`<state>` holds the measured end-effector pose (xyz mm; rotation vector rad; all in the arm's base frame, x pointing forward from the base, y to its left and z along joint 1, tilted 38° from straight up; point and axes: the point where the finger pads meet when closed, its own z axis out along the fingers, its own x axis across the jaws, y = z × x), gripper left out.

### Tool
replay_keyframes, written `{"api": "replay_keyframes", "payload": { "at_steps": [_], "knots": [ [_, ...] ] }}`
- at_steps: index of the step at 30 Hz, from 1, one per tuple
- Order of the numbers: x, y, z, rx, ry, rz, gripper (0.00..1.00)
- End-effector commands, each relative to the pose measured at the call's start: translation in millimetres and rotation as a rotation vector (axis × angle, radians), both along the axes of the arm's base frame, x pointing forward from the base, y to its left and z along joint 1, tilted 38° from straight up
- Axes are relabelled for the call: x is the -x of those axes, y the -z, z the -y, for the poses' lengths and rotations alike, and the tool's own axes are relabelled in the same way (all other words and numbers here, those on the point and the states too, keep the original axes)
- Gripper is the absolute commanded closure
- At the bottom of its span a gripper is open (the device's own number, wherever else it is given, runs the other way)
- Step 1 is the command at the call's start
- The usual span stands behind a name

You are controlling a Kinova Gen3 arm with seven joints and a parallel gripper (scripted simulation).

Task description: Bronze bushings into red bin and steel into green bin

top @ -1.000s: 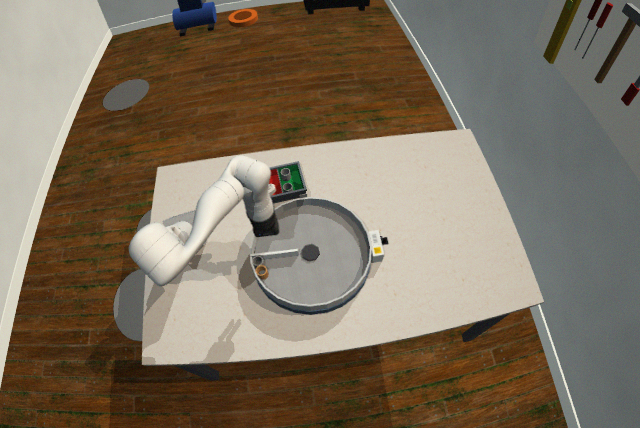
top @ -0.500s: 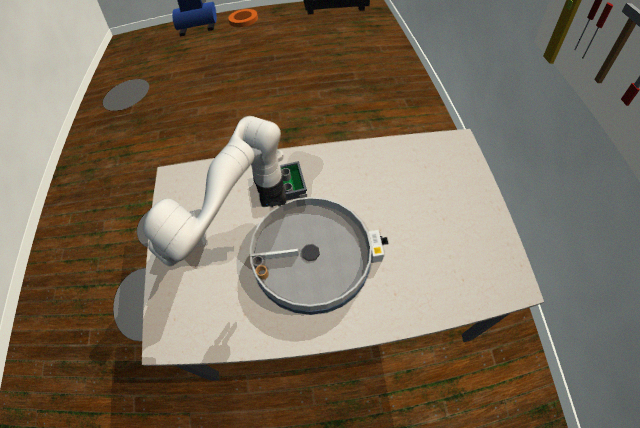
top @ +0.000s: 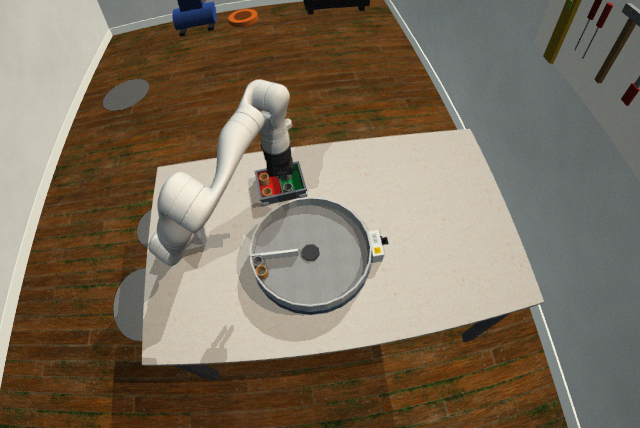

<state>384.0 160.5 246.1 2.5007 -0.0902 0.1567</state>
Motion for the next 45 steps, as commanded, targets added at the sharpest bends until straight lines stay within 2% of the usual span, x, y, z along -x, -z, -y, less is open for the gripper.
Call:
{"api": "replay_keyframes", "payload": {
  "at_steps": [1,3,45],
  "knots": [
    [-7.2,-0.6,-34.3,0.005,-0.006,-0.016,0.55],
    [-15.2,-5.3,-55.8,0.005,-0.006,-0.016,0.55],
    [-19.2,-6.6,-53.9,0.009,0.001,-0.005,0.55]
  ]
}}
